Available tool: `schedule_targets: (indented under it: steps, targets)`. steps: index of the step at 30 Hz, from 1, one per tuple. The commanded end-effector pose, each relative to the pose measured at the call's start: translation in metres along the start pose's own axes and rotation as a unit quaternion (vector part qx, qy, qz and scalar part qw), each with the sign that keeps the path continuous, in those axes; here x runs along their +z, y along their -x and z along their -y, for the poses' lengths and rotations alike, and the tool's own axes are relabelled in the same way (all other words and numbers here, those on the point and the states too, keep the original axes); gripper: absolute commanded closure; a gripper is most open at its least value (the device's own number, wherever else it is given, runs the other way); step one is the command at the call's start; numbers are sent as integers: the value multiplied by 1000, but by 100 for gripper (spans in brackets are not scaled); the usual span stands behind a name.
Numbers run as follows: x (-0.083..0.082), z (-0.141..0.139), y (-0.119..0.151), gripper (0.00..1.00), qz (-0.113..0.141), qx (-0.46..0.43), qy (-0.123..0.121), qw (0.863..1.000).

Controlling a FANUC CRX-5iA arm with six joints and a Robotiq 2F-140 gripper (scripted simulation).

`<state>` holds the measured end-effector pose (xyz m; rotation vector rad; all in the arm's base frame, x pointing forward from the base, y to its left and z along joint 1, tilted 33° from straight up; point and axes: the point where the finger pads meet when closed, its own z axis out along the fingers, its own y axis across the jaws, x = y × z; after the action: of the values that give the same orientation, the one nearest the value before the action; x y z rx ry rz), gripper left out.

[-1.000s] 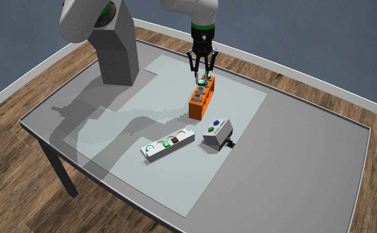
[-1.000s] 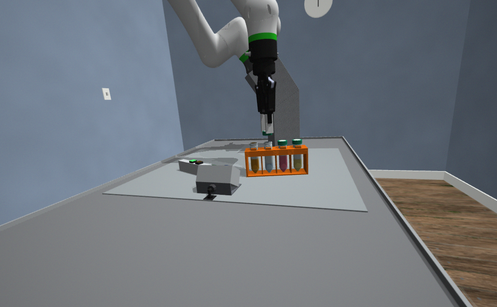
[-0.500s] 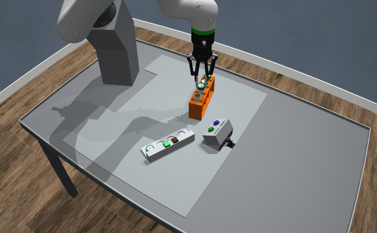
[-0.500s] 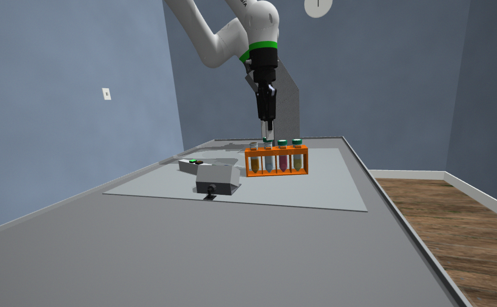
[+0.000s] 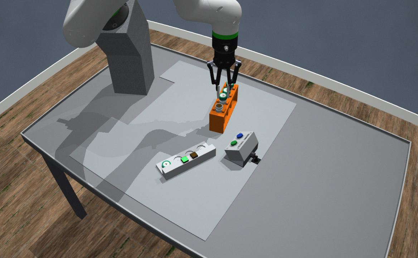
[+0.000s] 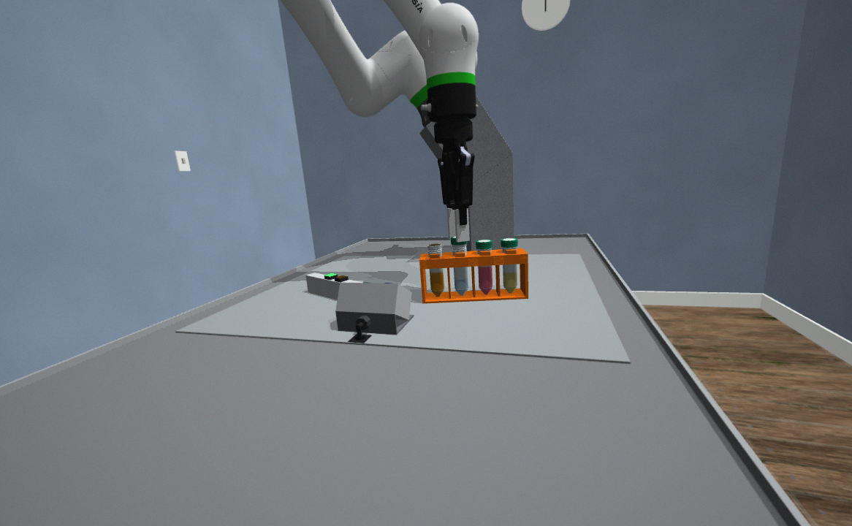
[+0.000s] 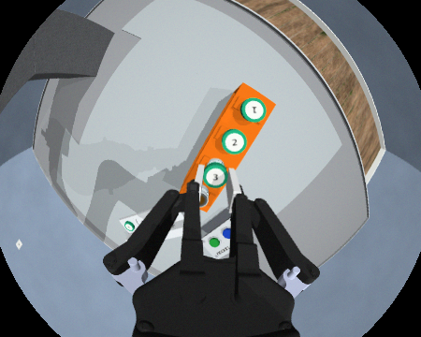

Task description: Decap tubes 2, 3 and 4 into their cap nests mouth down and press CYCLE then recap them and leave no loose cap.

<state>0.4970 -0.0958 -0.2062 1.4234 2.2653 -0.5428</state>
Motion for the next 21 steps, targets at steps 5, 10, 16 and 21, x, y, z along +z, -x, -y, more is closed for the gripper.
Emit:
schedule_targets:
  steps: [5,10,16,21]
  targets:
    - [2,0,0,100,0,0,0,1000]
    - [4,0,0,100,0,0,0,1000]
    - [7,0,0,100,0,0,0,1000]
    - [8,0,0,100,0,0,0,1000]
